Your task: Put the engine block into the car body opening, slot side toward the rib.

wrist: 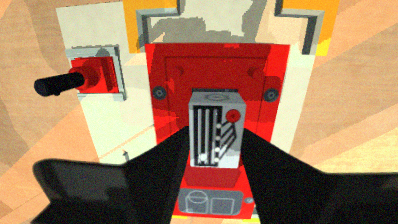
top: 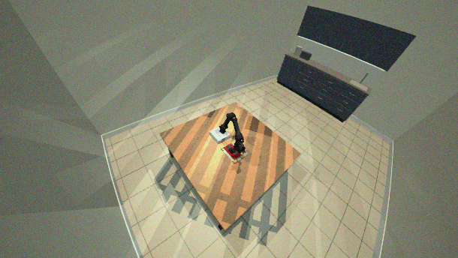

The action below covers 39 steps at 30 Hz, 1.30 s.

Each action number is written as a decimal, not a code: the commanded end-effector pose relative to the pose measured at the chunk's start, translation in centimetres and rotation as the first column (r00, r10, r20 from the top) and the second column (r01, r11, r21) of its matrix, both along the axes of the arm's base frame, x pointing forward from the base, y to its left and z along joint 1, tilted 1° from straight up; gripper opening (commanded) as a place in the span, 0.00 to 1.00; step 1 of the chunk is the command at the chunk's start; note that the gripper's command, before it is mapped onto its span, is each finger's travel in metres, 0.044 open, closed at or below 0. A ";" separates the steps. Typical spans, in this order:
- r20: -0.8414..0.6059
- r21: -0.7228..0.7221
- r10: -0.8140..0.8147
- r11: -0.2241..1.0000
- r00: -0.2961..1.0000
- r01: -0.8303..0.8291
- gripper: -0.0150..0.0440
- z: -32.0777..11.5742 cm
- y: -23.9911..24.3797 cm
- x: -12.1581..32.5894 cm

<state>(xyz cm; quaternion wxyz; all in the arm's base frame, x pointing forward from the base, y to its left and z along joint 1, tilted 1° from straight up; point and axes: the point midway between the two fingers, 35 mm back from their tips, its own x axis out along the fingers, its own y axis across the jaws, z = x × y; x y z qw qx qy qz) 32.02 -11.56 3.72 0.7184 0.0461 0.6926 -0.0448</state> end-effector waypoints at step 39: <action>0.000 0.000 0.000 1.000 1.000 0.000 1.00 -0.6 0.0 0.0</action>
